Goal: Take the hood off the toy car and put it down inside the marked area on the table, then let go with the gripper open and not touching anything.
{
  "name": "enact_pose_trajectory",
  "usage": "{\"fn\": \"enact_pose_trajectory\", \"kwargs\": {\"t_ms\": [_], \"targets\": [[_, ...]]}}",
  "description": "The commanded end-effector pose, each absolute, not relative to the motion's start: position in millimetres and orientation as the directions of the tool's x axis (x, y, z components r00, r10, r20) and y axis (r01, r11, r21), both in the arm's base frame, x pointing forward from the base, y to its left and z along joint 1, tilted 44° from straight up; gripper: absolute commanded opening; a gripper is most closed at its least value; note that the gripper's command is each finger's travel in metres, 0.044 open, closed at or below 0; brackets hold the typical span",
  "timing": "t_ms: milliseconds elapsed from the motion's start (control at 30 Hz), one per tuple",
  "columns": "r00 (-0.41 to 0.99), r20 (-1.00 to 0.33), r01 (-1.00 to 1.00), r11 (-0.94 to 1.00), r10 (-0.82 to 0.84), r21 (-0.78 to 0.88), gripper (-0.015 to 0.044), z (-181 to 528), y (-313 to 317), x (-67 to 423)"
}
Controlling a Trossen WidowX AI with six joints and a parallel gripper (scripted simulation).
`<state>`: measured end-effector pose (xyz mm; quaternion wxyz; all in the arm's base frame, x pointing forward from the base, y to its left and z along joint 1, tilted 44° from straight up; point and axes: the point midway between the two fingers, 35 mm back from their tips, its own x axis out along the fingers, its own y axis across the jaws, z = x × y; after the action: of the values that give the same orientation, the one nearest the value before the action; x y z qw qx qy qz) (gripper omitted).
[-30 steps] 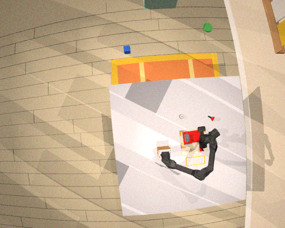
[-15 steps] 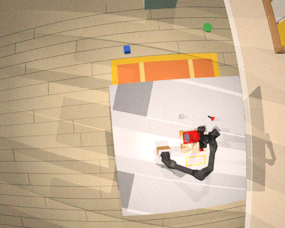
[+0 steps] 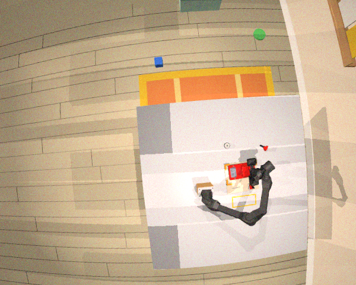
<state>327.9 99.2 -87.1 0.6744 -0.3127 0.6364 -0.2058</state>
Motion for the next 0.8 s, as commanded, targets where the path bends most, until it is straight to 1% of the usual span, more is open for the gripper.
{"fn": "enact_pose_trajectory", "kwargs": {"t_ms": [0, 767], "targets": [[0.106, -0.734, -0.115, 0.725, -0.671, -0.680, 0.0000, -85, 102, 329], [0.105, -0.734, -0.115, 0.725, -0.671, -0.679, 0.0000, -74, 113, 327]]}}
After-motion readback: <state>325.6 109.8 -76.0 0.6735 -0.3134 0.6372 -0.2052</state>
